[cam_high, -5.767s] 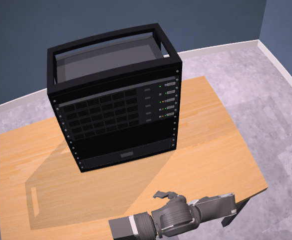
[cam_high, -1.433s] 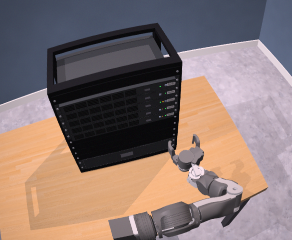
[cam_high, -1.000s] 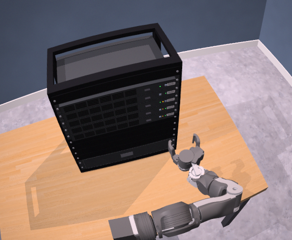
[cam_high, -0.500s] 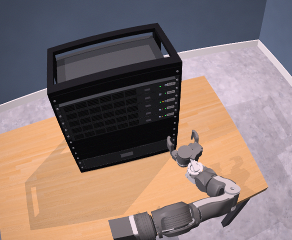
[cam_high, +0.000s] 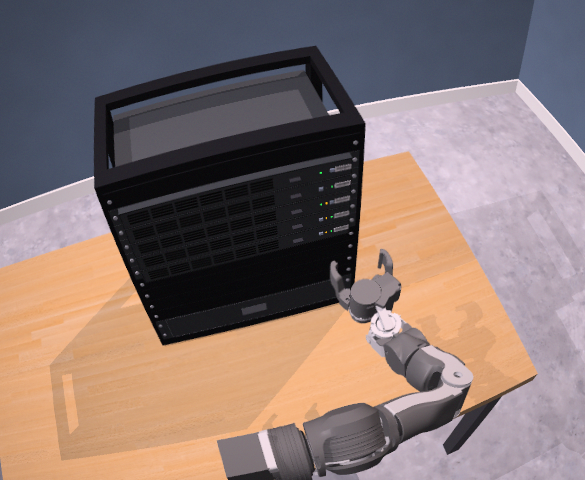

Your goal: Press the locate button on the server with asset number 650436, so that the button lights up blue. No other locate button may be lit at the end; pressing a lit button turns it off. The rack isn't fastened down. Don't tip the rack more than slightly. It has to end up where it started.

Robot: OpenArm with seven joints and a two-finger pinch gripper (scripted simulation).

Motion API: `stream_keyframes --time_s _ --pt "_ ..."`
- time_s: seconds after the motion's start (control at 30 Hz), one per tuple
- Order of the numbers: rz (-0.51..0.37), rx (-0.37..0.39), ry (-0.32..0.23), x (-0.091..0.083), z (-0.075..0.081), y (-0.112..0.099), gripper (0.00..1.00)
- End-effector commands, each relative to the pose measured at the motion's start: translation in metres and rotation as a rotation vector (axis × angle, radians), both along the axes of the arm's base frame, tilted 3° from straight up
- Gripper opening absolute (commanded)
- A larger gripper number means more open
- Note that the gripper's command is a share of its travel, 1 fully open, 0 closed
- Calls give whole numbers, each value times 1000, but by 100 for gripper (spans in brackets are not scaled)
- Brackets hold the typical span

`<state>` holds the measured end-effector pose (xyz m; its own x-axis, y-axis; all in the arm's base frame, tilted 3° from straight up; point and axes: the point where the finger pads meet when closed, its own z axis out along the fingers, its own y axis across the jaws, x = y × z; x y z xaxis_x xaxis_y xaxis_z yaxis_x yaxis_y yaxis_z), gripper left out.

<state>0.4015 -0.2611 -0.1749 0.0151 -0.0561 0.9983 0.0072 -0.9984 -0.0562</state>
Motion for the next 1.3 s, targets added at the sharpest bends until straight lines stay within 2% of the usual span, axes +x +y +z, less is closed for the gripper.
stream_keyframes --time_s 0.0,0.27,0.7,1.27 --pt "10 -4 3 2 -1 2 60" --pt "10 -4 3 12 -1 2 60" --pt "10 -4 3 18 -1 2 60" --pt "10 -4 3 53 -2 3 60"
